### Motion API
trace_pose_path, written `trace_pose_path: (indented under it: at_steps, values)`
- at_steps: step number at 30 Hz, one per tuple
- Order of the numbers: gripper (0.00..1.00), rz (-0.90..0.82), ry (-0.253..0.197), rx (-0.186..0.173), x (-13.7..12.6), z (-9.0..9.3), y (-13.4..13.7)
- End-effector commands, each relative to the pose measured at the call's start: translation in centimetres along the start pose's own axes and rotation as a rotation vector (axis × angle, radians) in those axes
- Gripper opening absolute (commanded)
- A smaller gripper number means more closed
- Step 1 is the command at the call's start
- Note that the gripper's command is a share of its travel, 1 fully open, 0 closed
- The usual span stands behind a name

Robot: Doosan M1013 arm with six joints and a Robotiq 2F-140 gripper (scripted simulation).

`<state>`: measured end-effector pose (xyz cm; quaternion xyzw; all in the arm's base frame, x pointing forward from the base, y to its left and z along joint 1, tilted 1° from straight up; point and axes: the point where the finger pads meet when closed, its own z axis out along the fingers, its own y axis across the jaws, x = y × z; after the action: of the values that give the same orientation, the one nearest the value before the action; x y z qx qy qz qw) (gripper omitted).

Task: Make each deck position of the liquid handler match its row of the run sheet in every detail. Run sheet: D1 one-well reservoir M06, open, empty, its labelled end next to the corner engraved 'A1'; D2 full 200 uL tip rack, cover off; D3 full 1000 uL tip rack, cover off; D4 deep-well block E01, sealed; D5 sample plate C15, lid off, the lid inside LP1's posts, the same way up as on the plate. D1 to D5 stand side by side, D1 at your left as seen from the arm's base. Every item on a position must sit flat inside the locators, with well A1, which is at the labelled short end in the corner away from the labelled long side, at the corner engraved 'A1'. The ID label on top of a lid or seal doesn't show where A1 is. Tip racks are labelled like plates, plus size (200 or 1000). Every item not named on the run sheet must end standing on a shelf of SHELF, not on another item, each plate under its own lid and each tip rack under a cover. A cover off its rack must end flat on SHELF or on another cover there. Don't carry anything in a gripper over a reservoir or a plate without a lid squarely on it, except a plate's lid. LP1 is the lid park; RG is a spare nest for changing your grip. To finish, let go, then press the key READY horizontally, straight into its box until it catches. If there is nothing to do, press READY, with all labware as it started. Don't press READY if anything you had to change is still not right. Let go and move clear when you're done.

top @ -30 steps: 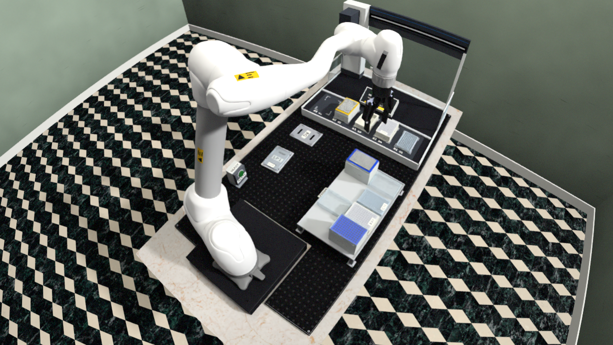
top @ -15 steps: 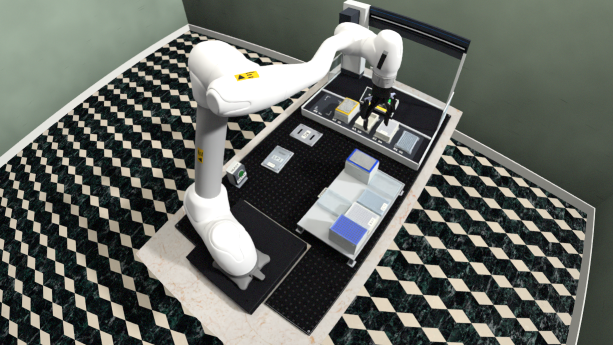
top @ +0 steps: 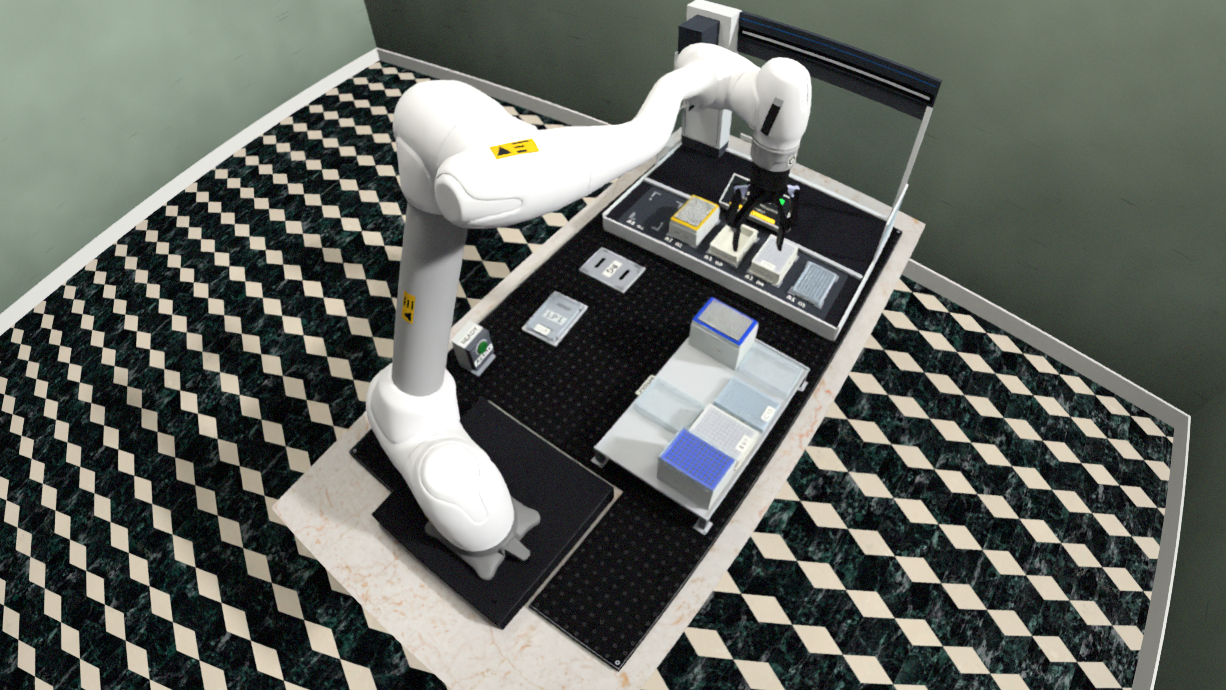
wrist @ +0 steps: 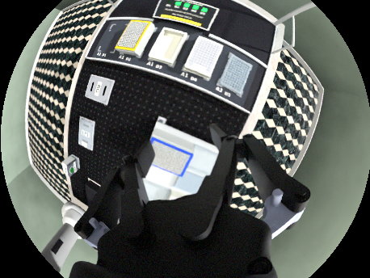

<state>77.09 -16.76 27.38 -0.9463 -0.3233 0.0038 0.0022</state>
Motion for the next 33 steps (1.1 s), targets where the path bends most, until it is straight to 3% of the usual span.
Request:
trace_pose_path:
  at_steps: [1,9,33]
  values:
    - [0.66,0.074,0.000,-0.001,1.4,0.3,1.1]
    - [0.66,0.194,0.000,-0.001,3.6,1.0,2.9]
    - [0.66,0.634,0.000,-0.001,3.6,1.0,2.9]
